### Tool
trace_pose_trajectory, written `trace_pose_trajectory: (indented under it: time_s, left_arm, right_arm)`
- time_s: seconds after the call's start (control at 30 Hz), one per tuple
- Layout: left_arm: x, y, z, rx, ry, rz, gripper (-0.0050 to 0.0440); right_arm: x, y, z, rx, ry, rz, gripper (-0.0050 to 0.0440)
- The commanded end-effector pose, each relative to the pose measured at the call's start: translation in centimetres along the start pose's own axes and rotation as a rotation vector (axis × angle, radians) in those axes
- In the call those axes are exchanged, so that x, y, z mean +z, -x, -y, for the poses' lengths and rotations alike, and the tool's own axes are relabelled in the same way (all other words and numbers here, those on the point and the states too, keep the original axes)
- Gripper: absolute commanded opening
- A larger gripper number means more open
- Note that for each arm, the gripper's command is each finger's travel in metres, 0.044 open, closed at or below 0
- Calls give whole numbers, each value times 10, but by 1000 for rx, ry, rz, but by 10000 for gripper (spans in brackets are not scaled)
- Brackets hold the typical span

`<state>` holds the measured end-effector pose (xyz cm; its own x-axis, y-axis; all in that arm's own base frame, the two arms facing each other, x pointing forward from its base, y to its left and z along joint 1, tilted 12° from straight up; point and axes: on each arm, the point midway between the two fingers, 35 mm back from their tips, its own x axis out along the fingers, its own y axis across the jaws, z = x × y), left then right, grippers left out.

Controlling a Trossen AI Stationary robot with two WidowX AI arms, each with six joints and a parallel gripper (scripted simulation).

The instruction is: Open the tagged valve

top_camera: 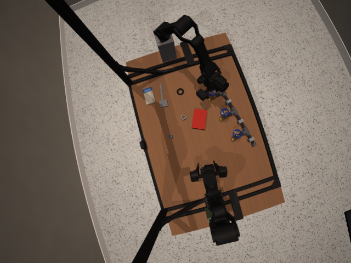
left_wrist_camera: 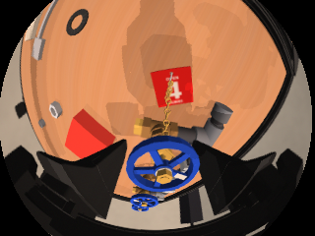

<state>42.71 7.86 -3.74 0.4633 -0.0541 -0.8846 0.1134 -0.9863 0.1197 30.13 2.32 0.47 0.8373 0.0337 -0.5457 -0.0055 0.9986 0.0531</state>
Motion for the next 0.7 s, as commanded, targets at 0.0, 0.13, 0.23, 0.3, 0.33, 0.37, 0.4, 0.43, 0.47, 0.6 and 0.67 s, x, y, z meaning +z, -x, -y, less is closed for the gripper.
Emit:
trace_pose_trajectory:
  time_s: [0.0, 0.13, 0.23, 0.3, 0.33, 0.37, 0.4, 0.43, 0.47, 0.6, 0.67]
  left_arm:
    - [0, 0, 0, 0, -3, 0, 384]
    - [0, 0, 0, 0, -68, 0, 400]
    - [0, 0, 0, 0, -319, 0, 400]
    - [0, 0, 0, 0, -439, 0, 400]
    - [0, 0, 0, 0, -500, 0, 400]
    - [0, 0, 0, 0, -560, 0, 400]
    - [0, 0, 0, 0, -620, 0, 400]
    - [0, 0, 0, 0, -680, 0, 400]
    - [0, 0, 0, 0, -740, 0, 400]
    - [0, 0, 0, 0, -923, 0, 400]
    - [0, 0, 0, 0, -1042, 0, 400]
  right_arm:
    - [0, 0, 0, 0, 0, 0, 400]
    - [0, 0, 0, 0, 0, 0, 400]
    - [0, 0, 0, 0, 0, 0, 400]
    - [0, 0, 0, 0, 0, 0, 400]
    - [0, 0, 0, 0, 0, 0, 400]
    - [0, 0, 0, 0, 0, 0, 400]
    - [0, 0, 0, 0, 0, 0, 400]
    - [0, 0, 0, 0, 0, 0, 400]
    - [0, 0, 0, 0, 0, 0, 400]
    - [0, 0, 0, 0, 0, 0, 400]
    - [0, 0, 0, 0, 0, 0, 400]
